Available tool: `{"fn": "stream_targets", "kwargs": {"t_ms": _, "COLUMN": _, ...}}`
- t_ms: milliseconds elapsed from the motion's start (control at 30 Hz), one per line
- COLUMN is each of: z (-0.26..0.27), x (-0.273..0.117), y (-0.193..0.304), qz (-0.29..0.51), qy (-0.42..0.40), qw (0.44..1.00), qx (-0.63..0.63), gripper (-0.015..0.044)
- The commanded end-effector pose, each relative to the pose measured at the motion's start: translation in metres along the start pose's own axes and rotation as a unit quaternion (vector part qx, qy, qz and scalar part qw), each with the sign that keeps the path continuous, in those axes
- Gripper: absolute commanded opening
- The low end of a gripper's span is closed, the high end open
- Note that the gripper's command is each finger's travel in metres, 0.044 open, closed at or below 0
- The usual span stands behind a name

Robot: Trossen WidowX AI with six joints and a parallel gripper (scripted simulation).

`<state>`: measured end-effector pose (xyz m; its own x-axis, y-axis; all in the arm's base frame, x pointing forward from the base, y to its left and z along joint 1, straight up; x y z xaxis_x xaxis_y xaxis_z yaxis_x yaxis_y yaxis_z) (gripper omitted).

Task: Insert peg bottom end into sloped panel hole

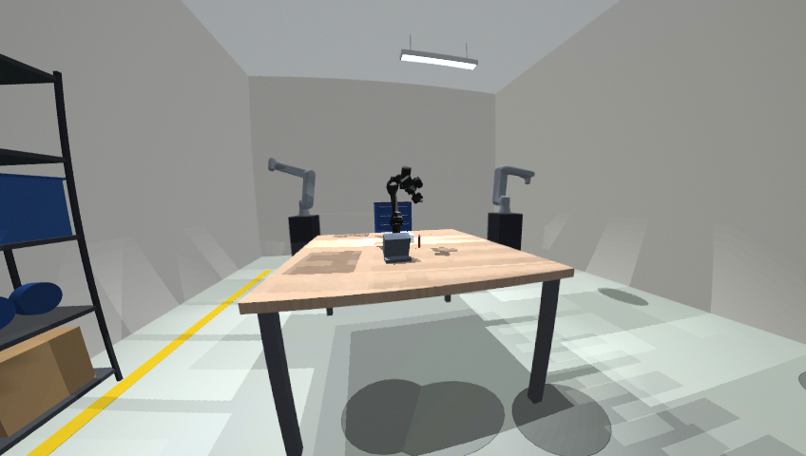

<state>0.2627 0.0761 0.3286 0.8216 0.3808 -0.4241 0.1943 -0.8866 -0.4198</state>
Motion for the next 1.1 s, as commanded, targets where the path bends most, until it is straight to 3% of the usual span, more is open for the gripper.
{"fn": "stream_targets", "kwargs": {"t_ms": 0, "z": 0.016, "x": 0.017, "y": 0.0, "qz": 0.02, "qy": -0.058, "qw": 0.998, "qx": 0.014, "gripper": 0.044}}
{"fn": "stream_targets", "kwargs": {"t_ms": 533, "z": 0.087, "x": 0.056, "y": 0.0, "qz": 0.115, "qy": -0.277, "qw": 0.954, "qx": 0.028, "gripper": 0.044}}
{"fn": "stream_targets", "kwargs": {"t_ms": 1067, "z": 0.159, "x": 0.062, "y": 0.0, "qz": 0.236, "qy": -0.467, "qw": 0.852, "qx": -0.006, "gripper": 0.044}}
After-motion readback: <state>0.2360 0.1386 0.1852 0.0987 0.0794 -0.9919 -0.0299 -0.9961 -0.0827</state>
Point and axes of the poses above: the point midway between the two fingers, 35 mm back from their tips, its own x axis out along the fingers, its own z axis across the jaws, y = z × x, the point moved 9 cm from there along -x, back along the fingers, and after that the axes turned 15 degrees about -x, right-handed, at the moved point
